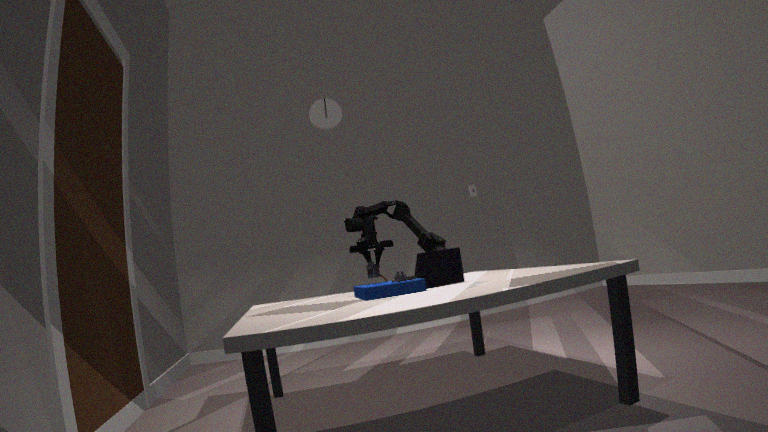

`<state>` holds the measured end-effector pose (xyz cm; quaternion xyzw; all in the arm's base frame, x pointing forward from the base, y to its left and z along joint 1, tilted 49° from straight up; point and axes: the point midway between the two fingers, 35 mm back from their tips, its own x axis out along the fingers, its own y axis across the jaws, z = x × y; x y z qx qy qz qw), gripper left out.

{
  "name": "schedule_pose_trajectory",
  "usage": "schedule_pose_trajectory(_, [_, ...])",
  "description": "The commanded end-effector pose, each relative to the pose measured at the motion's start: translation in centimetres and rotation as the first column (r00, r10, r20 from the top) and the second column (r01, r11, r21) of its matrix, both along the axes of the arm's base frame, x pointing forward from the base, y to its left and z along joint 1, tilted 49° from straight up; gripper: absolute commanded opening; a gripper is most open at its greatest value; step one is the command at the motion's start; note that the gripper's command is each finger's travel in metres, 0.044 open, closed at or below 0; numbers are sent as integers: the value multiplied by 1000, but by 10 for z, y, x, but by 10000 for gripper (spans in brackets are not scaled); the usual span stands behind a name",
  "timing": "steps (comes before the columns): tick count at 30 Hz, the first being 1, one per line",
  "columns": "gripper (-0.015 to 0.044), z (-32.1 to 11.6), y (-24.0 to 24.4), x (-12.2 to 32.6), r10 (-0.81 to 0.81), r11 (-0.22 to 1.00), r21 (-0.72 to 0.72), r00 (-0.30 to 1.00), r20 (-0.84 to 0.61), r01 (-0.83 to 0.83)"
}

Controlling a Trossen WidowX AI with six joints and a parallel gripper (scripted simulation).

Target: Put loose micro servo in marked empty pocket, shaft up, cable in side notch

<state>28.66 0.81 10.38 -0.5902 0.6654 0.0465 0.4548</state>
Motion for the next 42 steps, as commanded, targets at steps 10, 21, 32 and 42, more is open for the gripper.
schedule_pose_trajectory(10, [0,-1,1,0,-289,957,98,906,310,272])
schedule_pose_trajectory(21, [0,-1,1,0,-511,856,242,684,521,456])
schedule_pose_trajectory(32, [0,-1,1,-4,-570,814,296,591,570,499])
schedule_pose_trajectory(42, [0,-3,-3,-45,-570,814,295,592,569,500])
